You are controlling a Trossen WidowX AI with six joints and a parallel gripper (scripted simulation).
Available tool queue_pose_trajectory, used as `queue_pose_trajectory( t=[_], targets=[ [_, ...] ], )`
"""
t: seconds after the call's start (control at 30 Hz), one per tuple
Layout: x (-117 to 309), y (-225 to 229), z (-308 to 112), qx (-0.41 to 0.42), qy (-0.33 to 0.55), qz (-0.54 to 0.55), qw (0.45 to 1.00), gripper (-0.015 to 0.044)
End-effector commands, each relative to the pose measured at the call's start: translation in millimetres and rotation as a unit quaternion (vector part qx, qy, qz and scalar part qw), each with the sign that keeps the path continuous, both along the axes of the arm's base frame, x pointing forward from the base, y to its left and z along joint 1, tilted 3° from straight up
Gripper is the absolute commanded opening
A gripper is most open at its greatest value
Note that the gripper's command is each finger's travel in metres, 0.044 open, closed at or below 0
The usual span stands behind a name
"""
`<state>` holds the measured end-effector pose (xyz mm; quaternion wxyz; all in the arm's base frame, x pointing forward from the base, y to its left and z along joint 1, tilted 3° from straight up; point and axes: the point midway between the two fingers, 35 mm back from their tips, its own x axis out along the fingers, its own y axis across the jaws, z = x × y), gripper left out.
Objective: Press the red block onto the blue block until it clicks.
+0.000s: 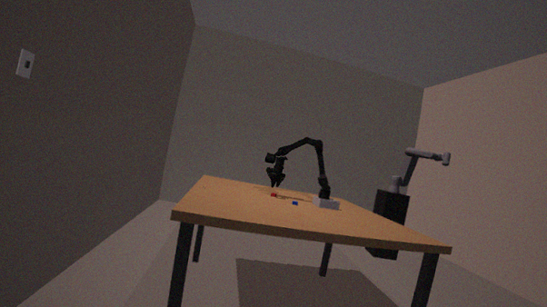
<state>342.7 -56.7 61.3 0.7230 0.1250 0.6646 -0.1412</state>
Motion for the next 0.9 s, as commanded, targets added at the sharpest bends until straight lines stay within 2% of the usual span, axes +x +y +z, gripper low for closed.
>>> queue_pose_trajectory(
  t=[0.0,0.8,0.87],
  targets=[
    [-2,1,-12,-0.001,0.009,-0.004,1.0,0.044],
    [-1,-3,-55,-0.001,0.009,-0.004,1.0,0.044],
    [-1,-3,-55,-0.001,0.009,-0.004,1.0,0.0387]
  ],
)
